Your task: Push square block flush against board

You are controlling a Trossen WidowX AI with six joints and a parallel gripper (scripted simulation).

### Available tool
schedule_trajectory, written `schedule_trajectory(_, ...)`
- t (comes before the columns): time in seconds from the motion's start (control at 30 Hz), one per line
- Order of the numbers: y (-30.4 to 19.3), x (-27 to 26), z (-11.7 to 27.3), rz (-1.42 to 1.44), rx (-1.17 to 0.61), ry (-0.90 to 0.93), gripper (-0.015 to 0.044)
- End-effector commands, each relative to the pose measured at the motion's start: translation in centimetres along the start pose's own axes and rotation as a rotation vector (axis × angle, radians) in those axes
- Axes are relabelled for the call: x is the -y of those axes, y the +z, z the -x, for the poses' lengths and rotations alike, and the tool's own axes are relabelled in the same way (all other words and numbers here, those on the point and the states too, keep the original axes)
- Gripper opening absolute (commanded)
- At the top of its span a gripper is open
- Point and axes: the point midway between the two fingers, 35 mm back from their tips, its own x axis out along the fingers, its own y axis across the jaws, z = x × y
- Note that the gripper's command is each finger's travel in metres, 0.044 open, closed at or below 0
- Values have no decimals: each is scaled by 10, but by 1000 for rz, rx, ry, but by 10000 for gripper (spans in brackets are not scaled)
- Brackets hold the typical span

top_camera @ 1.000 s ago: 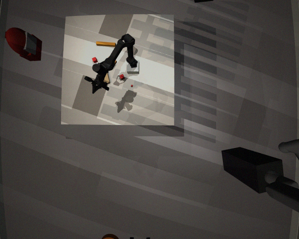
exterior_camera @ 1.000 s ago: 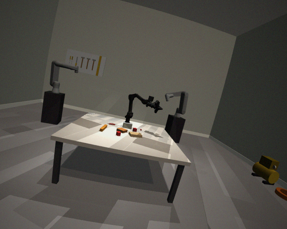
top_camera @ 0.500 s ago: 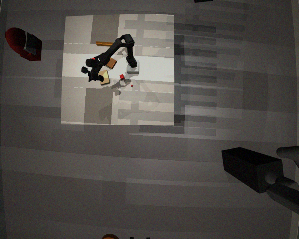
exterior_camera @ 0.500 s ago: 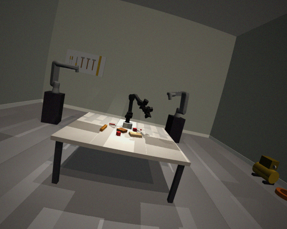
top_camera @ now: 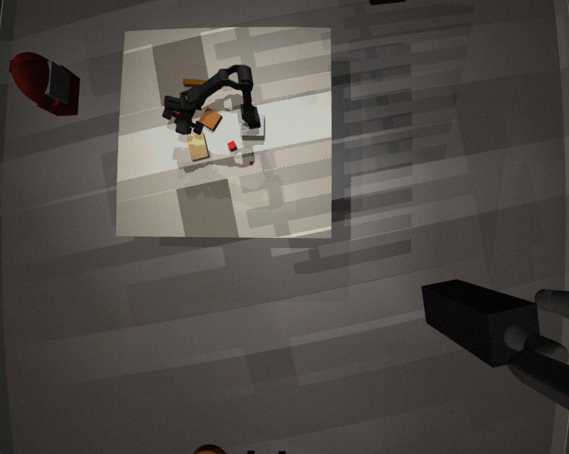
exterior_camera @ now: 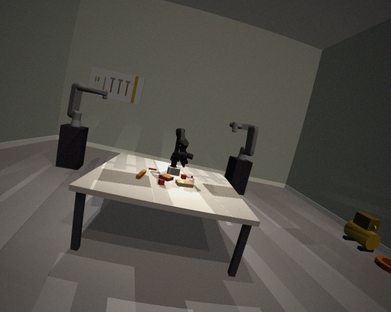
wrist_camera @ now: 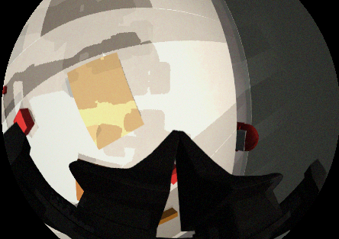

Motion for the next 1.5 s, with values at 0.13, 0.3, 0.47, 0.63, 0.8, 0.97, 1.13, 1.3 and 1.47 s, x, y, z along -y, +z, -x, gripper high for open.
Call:
schedule_trajectory(0.13, -92, -34, 5, -83, -221, 156, 0)
schedule_trajectory(0.3, -140, -62, 18, -149, -330, 268, 0)
schedule_trajectory(0.47, -179, -95, 36, -223, -415, 391, 0)
schedule_trajectory(0.63, -206, -130, 58, -300, -470, 518, 0)
schedule_trajectory(0.8, -209, -135, 61, -311, -475, 535, 0)
schedule_trajectory(0.97, -222, -153, 33, -311, -476, 535, 0)
schedule_trajectory(1.13, -228, -166, 19, -311, -476, 535, 0)
schedule_trajectory(1.3, -227, -166, 19, -311, -475, 535, 0)
schedule_trajectory(1.47, -225, -165, 17, -311, -475, 535, 0)
